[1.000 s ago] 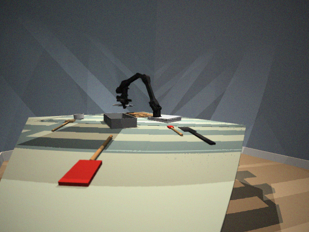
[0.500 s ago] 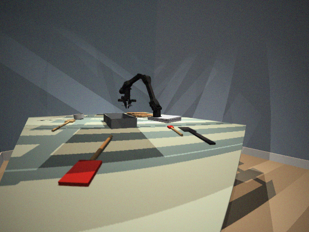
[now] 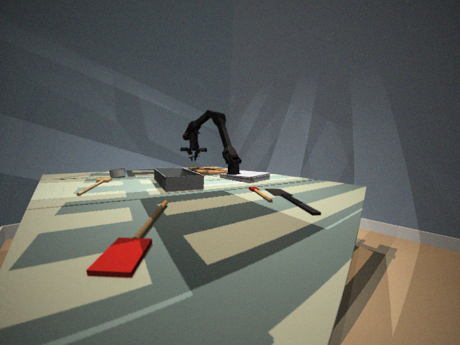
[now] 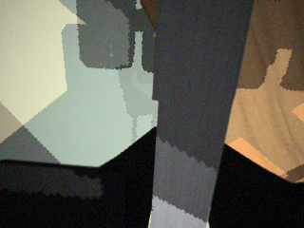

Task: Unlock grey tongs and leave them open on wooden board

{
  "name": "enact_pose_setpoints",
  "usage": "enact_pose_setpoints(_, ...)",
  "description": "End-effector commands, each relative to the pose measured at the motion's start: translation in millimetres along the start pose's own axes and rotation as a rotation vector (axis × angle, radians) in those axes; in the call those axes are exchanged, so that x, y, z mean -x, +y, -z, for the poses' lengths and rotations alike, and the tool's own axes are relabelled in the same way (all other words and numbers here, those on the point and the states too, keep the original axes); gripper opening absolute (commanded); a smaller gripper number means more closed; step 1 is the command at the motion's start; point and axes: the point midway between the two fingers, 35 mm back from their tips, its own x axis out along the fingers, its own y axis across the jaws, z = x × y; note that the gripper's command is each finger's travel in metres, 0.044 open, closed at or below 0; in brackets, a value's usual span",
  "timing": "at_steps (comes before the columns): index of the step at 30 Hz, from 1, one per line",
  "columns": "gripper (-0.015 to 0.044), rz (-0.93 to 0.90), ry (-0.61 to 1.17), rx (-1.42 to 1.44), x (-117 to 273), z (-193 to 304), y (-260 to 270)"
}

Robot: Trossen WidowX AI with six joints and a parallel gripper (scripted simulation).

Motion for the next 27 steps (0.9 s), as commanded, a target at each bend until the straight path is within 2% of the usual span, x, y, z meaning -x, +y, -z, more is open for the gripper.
enact_pose_setpoints(1,-0.015,-0.001,0.005,-0.145,0,-8,-5)
enact_pose_setpoints(27,-0.015,0.004,-0.001,-1.24,0,-64,-52)
